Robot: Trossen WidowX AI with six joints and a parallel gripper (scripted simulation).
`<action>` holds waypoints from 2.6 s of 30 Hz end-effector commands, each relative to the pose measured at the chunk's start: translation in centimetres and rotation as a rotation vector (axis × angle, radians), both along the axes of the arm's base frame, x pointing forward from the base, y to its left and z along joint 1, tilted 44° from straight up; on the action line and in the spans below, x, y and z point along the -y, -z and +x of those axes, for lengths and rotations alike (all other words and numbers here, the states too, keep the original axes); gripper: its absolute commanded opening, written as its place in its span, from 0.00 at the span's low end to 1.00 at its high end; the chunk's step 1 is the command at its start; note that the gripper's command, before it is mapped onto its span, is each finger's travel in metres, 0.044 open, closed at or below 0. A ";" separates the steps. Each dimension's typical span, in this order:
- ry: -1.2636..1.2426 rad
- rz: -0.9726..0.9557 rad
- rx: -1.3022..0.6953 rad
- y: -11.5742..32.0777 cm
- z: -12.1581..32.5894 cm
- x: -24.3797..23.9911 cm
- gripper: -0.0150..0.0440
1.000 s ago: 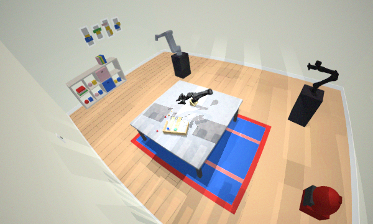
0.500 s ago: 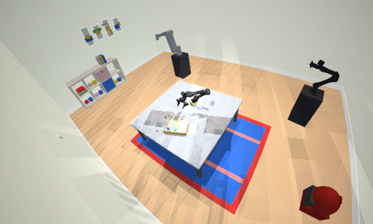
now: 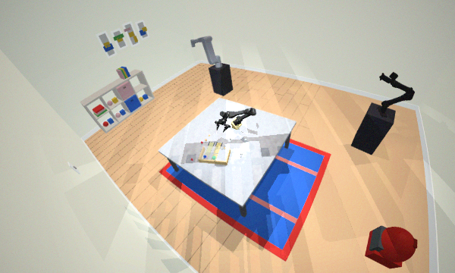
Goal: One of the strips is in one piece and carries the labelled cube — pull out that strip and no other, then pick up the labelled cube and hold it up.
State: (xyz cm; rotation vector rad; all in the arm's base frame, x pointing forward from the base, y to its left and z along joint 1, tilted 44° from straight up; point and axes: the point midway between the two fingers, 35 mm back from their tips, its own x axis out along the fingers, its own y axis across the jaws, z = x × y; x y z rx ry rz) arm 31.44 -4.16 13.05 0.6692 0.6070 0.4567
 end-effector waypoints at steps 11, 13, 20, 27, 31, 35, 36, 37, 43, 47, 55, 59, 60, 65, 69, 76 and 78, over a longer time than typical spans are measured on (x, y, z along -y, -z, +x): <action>-0.078 -0.068 -0.071 0.9 3.4 1.0 0.67; -0.118 -0.098 -0.104 1.6 4.8 1.3 0.58; -0.313 -0.198 -0.189 4.7 8.6 0.5 0.26; -0.526 -0.273 -0.285 8.7 11.3 -0.2 0.25; -0.658 -0.301 -0.340 11.3 12.0 -0.6 0.25; -0.803 -0.316 -0.389 13.9 12.1 -1.3 0.25; -0.834 -0.317 -0.398 14.4 11.9 -1.4 0.25; -0.852 -0.317 -0.403 14.7 11.7 -1.5 0.25; -0.859 -0.317 -0.405 14.9 11.7 -1.5 0.25; -0.859 -0.317 -0.405 15.2 11.7 -1.9 0.25; -0.858 -0.317 -0.405 16.2 11.6 -2.8 0.25; -0.858 -0.317 -0.404 16.7 11.5 -3.2 0.25; -0.858 -0.317 -0.404 16.8 11.5 -3.3 0.25; -0.858 -0.317 -0.404 17.4 11.3 -3.9 0.25; -0.859 -0.317 -0.404 17.9 11.2 -4.3 0.25; -0.859 -0.316 -0.404 18.7 11.0 -5.1 0.25; -0.859 -0.316 -0.404 18.9 10.9 -5.4 0.25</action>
